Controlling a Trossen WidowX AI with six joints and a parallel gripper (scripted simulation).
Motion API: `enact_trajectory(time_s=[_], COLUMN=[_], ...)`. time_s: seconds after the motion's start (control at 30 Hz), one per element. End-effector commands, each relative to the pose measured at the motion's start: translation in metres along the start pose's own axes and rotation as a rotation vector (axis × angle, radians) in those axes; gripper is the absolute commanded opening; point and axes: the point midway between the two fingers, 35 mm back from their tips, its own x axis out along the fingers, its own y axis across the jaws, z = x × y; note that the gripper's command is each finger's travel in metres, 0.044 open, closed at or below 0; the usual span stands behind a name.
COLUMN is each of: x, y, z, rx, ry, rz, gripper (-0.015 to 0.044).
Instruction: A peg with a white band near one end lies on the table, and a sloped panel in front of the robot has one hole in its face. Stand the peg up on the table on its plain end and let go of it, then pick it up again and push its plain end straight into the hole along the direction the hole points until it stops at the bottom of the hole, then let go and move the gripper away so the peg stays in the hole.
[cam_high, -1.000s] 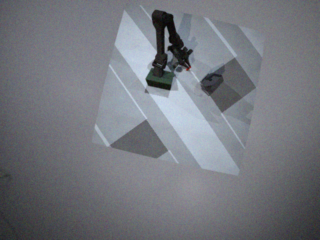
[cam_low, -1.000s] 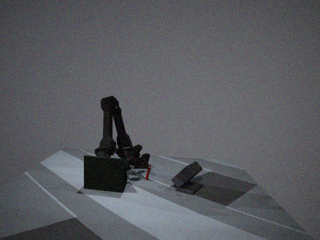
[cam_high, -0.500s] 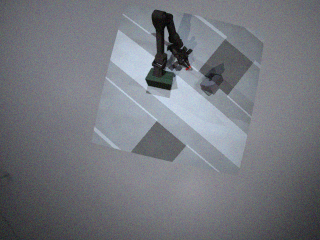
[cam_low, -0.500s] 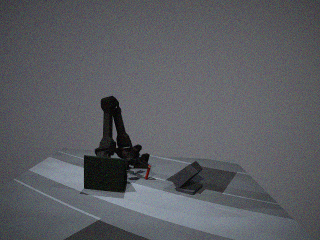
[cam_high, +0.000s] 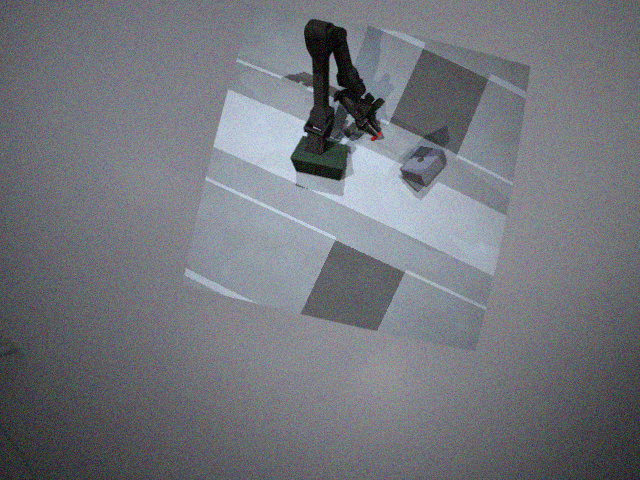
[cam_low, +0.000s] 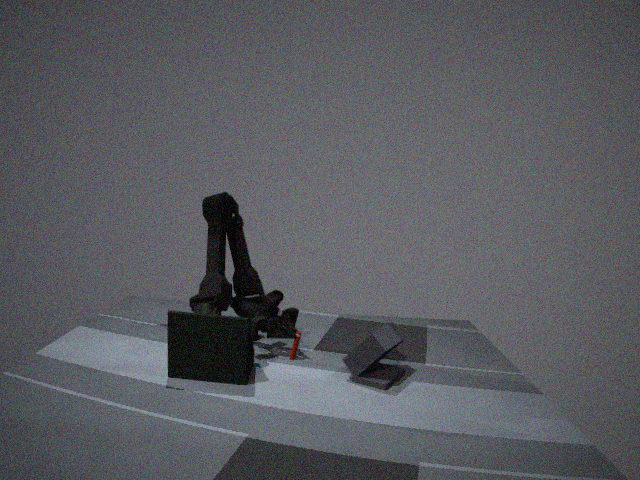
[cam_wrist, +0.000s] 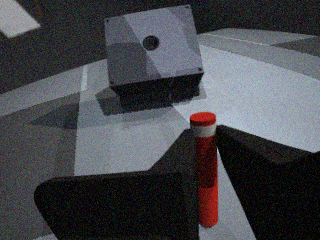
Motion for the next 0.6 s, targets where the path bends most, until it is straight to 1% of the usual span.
enact_trajectory(time_s=[0.0, 0.57], x=[-0.0011, -0.0043], y=[0.0000, -0.0030], z=[-0.0007, -0.0037], rx=[0.000, 0.011], ry=[0.000, -0.012], rz=[0.000, 0.000], gripper=[0.0049, 0.0049])
